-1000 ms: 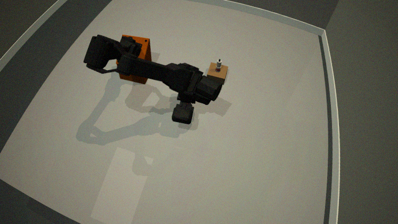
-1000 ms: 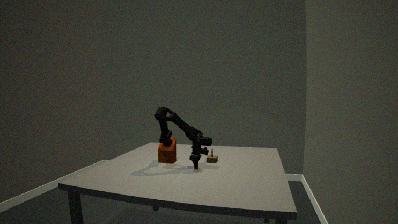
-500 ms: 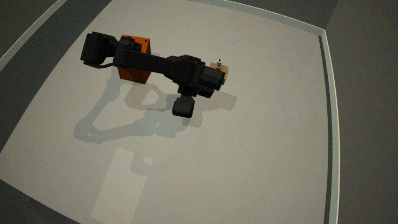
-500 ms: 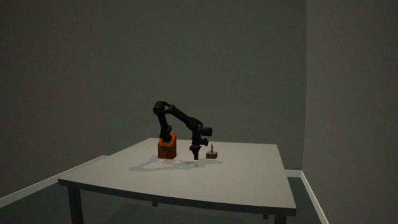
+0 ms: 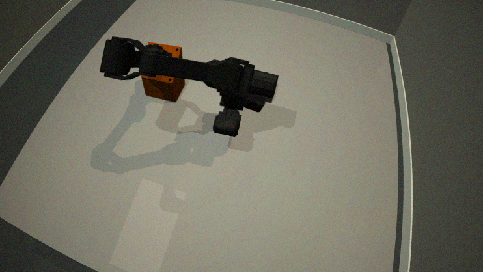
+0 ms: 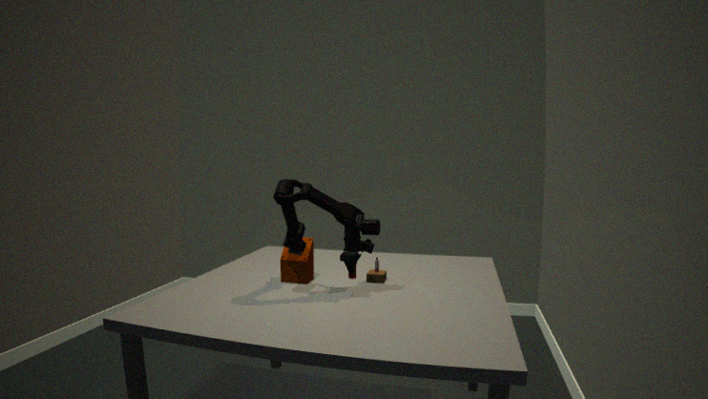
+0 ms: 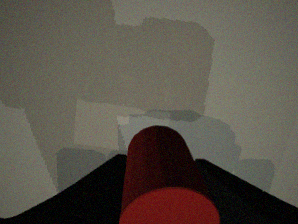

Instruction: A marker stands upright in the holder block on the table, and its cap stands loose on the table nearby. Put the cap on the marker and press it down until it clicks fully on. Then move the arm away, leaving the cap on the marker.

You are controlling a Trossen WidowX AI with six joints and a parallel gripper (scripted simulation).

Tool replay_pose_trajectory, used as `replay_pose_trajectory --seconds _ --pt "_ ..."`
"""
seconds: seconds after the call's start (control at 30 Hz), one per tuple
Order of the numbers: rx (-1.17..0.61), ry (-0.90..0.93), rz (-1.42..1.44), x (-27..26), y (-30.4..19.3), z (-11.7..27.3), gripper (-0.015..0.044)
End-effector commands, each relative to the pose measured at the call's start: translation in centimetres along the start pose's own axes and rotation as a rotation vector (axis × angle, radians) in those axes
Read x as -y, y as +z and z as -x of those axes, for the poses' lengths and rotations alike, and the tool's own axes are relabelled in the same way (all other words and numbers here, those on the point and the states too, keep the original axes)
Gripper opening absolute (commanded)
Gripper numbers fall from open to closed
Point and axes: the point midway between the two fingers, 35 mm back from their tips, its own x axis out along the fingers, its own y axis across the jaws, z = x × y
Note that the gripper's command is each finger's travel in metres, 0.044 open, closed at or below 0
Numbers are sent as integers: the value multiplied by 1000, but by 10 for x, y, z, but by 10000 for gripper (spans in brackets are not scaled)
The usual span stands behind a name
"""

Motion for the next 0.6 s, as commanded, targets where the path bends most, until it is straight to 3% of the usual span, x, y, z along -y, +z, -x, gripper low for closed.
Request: replay_pose_trajectory --seconds 0.0,0.57 --pt "0 11 1 -10 9 3 0" --pt "12 23 -3 -57 40 19 0"
